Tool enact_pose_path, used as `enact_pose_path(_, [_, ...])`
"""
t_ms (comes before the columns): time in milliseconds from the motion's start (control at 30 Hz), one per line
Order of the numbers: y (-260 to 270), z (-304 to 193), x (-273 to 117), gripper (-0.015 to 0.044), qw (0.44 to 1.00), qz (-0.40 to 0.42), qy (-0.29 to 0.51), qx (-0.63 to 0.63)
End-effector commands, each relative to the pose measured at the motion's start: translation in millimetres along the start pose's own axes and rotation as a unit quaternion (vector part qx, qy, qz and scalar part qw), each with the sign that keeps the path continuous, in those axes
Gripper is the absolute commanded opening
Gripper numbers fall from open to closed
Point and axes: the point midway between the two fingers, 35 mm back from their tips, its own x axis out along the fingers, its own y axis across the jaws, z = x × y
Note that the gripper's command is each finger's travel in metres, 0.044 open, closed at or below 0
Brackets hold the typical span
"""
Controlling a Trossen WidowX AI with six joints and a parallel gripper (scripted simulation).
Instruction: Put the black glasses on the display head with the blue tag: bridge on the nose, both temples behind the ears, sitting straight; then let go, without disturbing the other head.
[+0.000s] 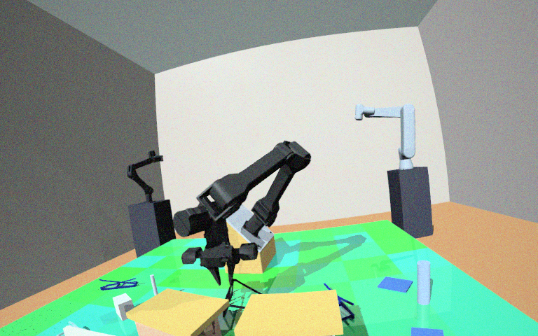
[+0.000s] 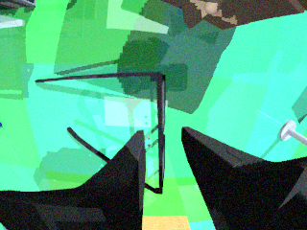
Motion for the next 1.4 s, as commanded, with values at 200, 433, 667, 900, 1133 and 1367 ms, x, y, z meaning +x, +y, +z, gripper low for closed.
enact_pose_path(200, [-1,0,9,0.0120,1.000,0.002,0.000,-0.001])
enact_pose_path(433, [-2,1,20,0.0120,1.000,0.002,0.000,-0.001])
enact_pose_path(667, [-4,1,32,0.0120,1.000,0.002,0.000,-0.001])
enact_pose_path(900, [-5,0,43,0.0120,1.000,0.002,0.000,-0.001])
enact_pose_path(1133, [-5,0,55,0.0120,1.000,0.003,0.000,-0.001])
enact_pose_path(1367, [-5,-1,60,0.0120,1.000,0.004,0.000,-0.001])
